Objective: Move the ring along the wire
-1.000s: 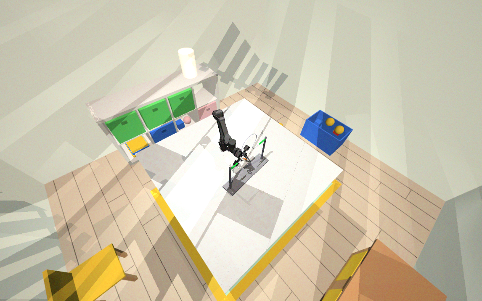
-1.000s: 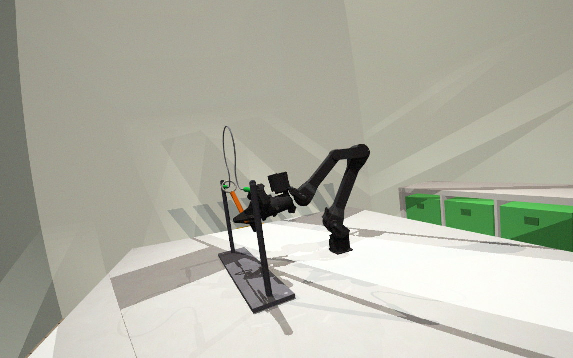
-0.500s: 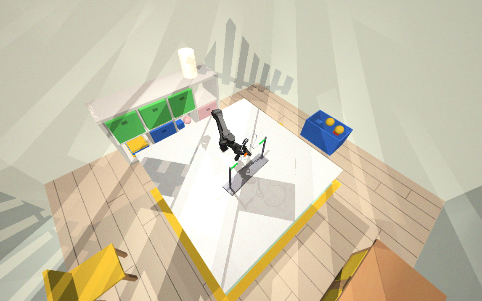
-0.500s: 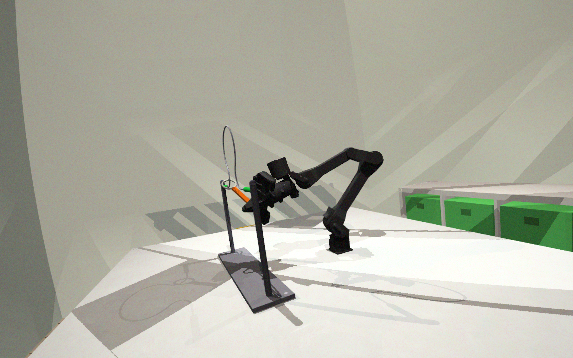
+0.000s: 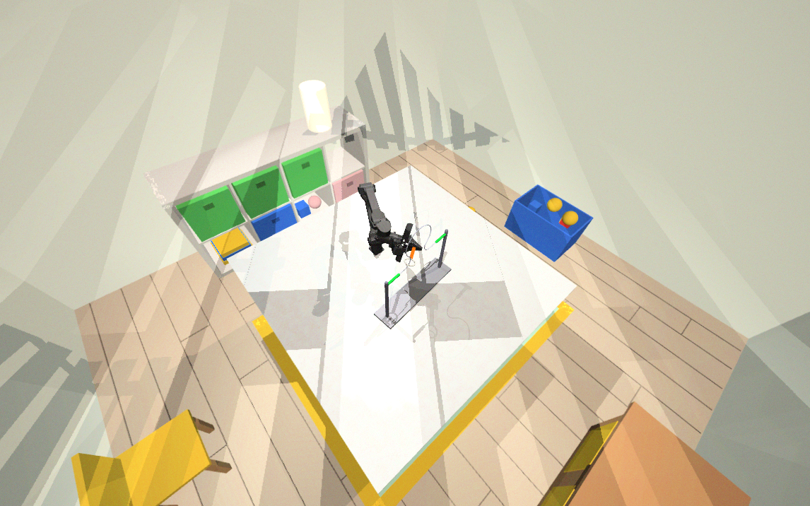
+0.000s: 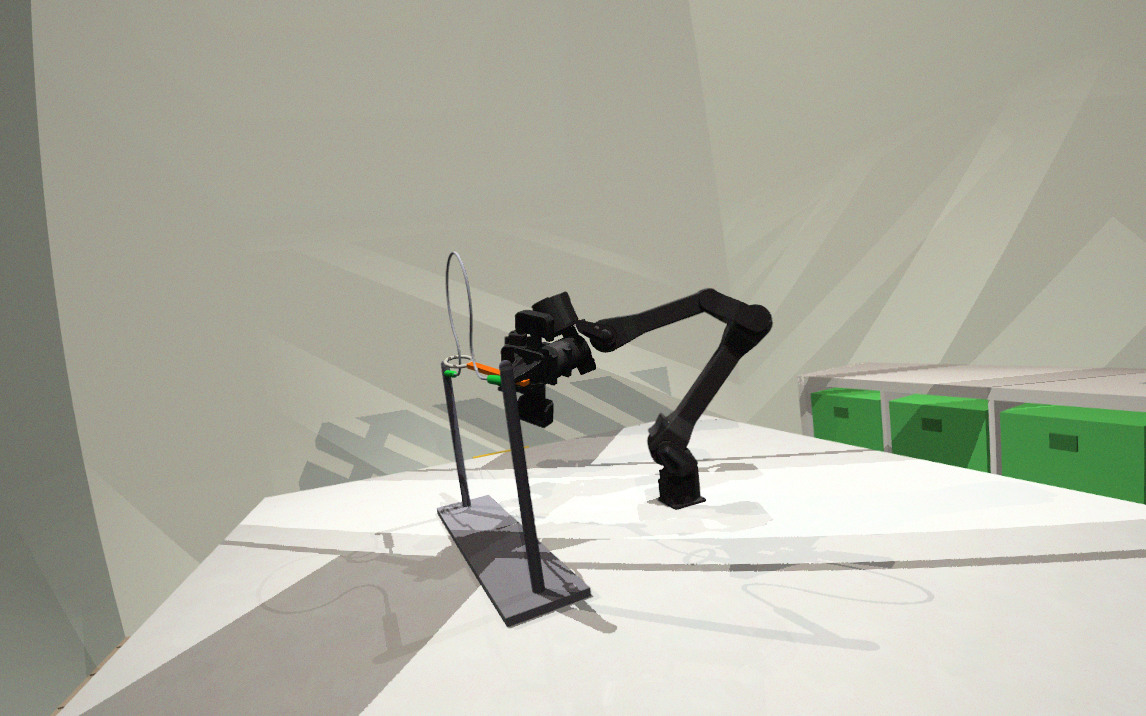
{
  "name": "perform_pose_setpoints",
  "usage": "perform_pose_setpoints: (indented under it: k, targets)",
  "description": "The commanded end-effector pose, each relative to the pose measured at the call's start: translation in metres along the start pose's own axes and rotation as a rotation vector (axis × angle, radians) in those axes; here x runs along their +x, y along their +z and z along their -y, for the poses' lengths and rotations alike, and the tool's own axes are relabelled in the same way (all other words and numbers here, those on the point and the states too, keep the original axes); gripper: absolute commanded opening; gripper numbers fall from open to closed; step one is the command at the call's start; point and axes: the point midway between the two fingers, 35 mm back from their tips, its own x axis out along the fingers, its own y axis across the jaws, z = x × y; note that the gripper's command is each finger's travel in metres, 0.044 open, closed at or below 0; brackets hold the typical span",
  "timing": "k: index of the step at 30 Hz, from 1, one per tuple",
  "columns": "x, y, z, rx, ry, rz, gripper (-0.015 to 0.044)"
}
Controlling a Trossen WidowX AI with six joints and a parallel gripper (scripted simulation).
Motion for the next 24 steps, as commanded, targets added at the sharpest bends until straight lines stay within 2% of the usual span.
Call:
perform_pose_setpoints:
  k: [1, 24]
  targets:
    - [-0.002, 0.0, -0.015, 0.069, 0.045, -0.009, -0.015]
    - [-0.011, 0.016, -0.075, 0.44, 0.247, -0.012, -0.015]
